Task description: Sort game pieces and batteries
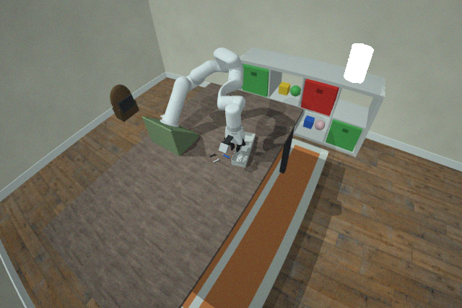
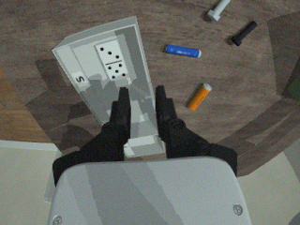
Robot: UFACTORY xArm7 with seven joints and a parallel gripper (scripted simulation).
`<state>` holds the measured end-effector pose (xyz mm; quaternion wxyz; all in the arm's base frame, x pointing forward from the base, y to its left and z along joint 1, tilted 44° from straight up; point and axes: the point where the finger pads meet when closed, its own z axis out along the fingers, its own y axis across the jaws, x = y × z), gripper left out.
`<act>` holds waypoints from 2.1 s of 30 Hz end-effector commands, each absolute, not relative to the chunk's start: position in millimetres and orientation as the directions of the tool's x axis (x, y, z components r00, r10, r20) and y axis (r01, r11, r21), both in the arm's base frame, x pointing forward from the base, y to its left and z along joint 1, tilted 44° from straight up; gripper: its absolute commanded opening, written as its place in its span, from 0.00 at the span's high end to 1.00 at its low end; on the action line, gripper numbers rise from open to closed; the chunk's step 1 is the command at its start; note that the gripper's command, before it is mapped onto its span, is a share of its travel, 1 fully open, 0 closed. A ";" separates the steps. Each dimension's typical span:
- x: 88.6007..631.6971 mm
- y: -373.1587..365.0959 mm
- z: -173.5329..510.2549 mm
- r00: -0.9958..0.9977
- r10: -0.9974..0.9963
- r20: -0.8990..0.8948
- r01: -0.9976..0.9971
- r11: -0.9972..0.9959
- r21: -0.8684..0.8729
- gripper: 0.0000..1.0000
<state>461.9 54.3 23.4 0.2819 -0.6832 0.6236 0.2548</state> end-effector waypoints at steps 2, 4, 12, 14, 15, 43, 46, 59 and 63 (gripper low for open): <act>432.8 59.4 38.4 -0.064 -0.717 -0.694 -0.998 0.056 0.035 0.72; 425.3 61.4 41.4 -0.170 -0.709 -0.685 -0.985 0.133 0.107 0.72; 364.8 78.1 65.1 -0.266 -0.693 -0.671 -0.964 0.202 0.173 0.72; 361.4 79.6 66.5 -0.266 -0.693 -0.671 -0.964 0.202 0.173 0.72; 360.7 79.9 66.8 -0.266 -0.693 -0.671 -0.964 0.202 0.173 0.72; 367.2 77.2 64.4 -0.266 -0.693 -0.671 -0.964 0.202 0.173 0.72; 367.3 77.1 64.3 -0.266 -0.693 -0.671 -0.964 0.202 0.173 0.72; 367.5 77.0 64.2 -0.266 -0.693 -0.671 -0.964 0.202 0.173 0.72; 367.6 76.9 64.2 -0.266 -0.693 -0.671 -0.964 0.202 0.173 0.72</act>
